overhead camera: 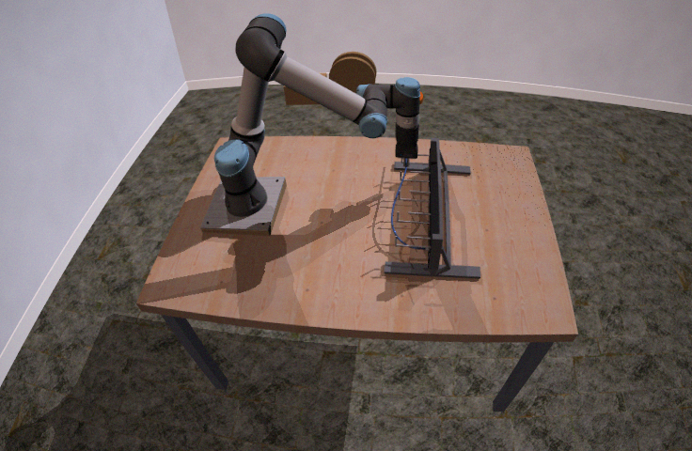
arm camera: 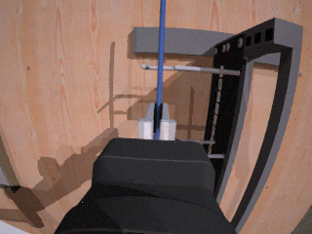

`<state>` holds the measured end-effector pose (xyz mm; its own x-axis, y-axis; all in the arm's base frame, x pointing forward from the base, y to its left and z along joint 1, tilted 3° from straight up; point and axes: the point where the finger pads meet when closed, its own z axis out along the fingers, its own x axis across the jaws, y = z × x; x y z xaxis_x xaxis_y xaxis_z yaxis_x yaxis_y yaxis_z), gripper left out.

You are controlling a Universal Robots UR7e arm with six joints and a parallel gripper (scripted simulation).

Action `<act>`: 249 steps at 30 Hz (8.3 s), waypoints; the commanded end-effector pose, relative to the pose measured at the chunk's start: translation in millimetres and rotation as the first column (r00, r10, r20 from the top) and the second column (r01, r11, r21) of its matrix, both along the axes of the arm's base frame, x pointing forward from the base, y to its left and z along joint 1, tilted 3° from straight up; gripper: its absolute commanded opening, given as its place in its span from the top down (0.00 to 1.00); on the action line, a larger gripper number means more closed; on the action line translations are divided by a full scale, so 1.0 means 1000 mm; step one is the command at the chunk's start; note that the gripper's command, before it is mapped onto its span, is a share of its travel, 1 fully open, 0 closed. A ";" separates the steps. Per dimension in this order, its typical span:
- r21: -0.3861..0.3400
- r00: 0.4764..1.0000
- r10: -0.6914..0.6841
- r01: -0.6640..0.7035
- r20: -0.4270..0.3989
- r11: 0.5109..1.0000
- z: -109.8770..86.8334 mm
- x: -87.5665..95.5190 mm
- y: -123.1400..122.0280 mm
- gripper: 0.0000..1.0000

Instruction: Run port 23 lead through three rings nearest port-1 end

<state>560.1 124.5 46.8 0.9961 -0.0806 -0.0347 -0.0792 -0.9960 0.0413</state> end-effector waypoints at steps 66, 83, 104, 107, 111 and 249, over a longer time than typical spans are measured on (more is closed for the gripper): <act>0.000 1.000 0.000 0.000 0.002 1.000 -0.018 0.036 -0.004 1.00; 0.000 1.000 0.000 0.000 0.002 1.000 -0.018 0.040 -0.004 1.00; 0.000 1.000 0.000 0.000 0.002 1.000 -0.018 0.040 -0.004 0.33; 0.000 1.000 0.000 0.000 0.002 1.000 -0.018 0.040 -0.004 0.33; 0.000 1.000 0.000 0.000 0.002 1.000 -0.018 0.040 -0.004 0.33; 0.000 1.000 0.000 0.000 0.002 1.000 0.062 0.043 -0.001 1.00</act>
